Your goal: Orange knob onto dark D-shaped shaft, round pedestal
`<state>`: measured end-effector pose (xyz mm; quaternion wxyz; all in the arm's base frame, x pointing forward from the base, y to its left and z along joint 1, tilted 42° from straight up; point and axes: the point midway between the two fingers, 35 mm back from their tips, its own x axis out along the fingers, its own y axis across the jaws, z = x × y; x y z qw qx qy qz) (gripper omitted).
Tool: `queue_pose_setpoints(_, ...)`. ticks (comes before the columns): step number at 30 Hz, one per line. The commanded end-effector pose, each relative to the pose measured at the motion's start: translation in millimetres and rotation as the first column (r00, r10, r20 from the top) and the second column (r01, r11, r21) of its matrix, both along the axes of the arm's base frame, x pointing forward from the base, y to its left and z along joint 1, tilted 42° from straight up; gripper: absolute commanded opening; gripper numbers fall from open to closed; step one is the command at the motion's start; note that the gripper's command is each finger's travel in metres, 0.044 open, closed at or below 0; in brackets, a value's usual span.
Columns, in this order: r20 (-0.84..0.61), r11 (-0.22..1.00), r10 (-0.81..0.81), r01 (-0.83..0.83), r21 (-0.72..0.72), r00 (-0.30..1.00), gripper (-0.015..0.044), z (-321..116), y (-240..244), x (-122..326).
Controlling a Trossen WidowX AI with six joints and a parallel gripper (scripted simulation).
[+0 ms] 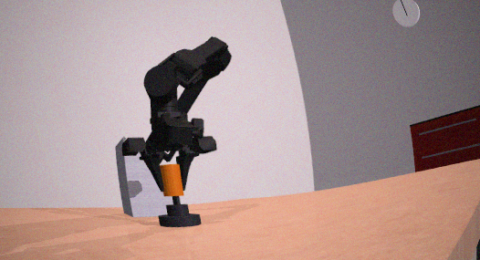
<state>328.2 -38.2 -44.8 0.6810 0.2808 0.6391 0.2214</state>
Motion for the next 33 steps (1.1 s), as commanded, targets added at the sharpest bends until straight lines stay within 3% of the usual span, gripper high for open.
queue_pose_setpoints(1,0.000,1.000,-0.008,0.008,-0.005,1.000,0.0000,2.8,-1.0,0.0)
queue_pose_setpoints(33,0.000,1.000,-0.008,0.008,-0.005,1.000,0.0000,-0.6,0.6,1.0)
